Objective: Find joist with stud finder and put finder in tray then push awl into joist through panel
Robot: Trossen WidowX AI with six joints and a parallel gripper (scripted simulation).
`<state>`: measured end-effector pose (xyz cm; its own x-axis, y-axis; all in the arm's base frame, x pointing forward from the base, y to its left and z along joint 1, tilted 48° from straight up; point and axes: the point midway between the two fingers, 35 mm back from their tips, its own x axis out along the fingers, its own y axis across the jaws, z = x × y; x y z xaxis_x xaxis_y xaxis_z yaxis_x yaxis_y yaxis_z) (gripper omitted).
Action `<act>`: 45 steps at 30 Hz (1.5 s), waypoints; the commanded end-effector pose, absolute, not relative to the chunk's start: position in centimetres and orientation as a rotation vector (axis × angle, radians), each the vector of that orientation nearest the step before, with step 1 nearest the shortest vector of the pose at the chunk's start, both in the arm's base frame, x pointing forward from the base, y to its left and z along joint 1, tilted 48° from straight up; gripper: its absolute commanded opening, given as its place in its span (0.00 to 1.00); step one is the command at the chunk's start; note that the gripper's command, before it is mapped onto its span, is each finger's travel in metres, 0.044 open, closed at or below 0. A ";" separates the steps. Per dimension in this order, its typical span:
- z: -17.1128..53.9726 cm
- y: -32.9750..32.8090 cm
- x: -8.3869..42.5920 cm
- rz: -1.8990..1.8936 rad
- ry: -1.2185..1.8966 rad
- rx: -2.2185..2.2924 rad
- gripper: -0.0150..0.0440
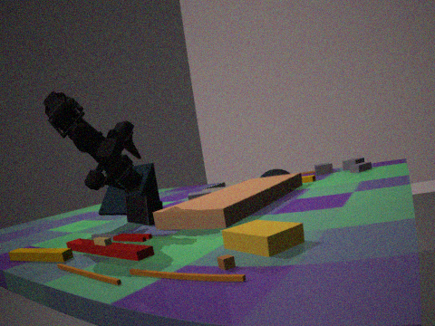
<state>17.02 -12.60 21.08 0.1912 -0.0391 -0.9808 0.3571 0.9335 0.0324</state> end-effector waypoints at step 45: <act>12.4 -11.5 18.8 -1.671 0.715 0.657 1.00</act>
